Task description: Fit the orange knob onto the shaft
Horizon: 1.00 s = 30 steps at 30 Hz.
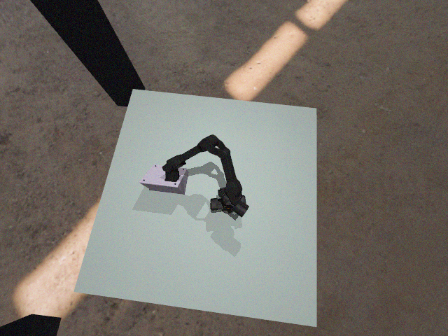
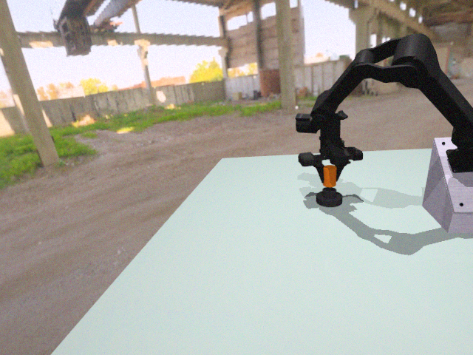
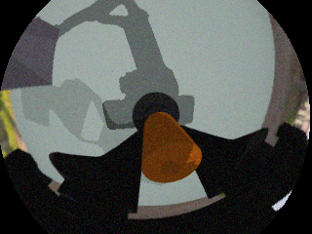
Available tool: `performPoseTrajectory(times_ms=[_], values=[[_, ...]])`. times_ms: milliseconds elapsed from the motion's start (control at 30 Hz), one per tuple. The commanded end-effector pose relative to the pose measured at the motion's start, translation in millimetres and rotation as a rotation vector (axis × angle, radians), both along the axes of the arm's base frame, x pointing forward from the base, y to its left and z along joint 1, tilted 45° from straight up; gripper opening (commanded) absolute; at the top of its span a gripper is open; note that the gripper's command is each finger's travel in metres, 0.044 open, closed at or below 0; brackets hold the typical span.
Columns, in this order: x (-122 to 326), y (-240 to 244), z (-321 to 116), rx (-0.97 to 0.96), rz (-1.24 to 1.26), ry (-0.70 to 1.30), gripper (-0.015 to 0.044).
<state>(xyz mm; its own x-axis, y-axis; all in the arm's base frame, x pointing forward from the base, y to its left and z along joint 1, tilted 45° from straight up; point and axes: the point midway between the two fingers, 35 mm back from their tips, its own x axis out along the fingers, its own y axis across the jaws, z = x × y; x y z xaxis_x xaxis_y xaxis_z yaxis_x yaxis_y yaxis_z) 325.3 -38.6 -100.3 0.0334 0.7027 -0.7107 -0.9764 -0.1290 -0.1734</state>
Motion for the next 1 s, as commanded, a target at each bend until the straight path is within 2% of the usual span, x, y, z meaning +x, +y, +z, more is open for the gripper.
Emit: performPoseTrajectory(times_ms=[0, 667, 967], values=[[0.4, 0.5, 0.2, 0.003, 0.004, -0.007, 0.0000], [0.9, -2.3, 3.1, 0.003, 0.004, -0.007, 0.0000], [0.3, -1.5, 1.2, -0.004, 0.152, -0.154, 0.0000]])
